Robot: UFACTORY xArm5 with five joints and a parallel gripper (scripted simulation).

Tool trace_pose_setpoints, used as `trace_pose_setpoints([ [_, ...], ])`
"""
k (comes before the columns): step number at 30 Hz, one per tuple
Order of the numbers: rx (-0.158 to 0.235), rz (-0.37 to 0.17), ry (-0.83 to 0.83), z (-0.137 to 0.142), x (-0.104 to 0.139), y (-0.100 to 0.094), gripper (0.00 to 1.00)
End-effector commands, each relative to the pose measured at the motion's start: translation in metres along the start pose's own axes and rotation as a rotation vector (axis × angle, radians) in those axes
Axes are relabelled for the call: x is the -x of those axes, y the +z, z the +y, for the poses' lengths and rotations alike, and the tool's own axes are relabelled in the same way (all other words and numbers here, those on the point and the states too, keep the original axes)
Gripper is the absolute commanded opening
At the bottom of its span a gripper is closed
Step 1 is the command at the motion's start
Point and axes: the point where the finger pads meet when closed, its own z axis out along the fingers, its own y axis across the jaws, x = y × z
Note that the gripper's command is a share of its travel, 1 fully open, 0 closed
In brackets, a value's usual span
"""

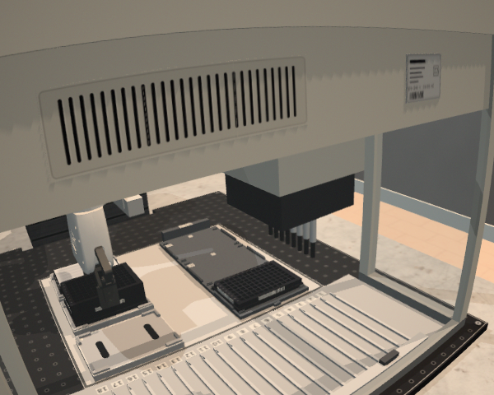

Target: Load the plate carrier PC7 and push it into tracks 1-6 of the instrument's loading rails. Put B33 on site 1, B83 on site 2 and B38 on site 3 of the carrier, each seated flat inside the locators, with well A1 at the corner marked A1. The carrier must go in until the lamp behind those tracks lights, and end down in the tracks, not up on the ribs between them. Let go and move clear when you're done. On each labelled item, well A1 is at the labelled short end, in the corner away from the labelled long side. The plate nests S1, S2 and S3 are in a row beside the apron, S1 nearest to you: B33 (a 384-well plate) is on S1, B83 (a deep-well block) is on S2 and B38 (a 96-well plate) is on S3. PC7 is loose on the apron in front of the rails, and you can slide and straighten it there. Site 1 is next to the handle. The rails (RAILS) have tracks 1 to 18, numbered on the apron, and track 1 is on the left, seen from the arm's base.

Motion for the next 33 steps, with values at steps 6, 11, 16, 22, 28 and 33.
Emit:
trace_pose_setpoints([
  [6,0.008,0.019,0.000,0.0014,0.0004,-0.0018,0.00],
  [11,0.008,0.019,0.000,0.0014,0.0004,-0.0018,0.00],
  [16,0.008,0.019,0.000,0.0014,0.0004,-0.0018,0.00],
  [22,0.008,0.019,0.000,0.0014,0.0004,-0.0018,0.00],
  [28,0.008,0.019,0.000,0.0014,0.0004,-0.0018,0.00],
  [33,0.008,0.019,0.000,0.0014,0.0004,-0.0018,0.00],
])
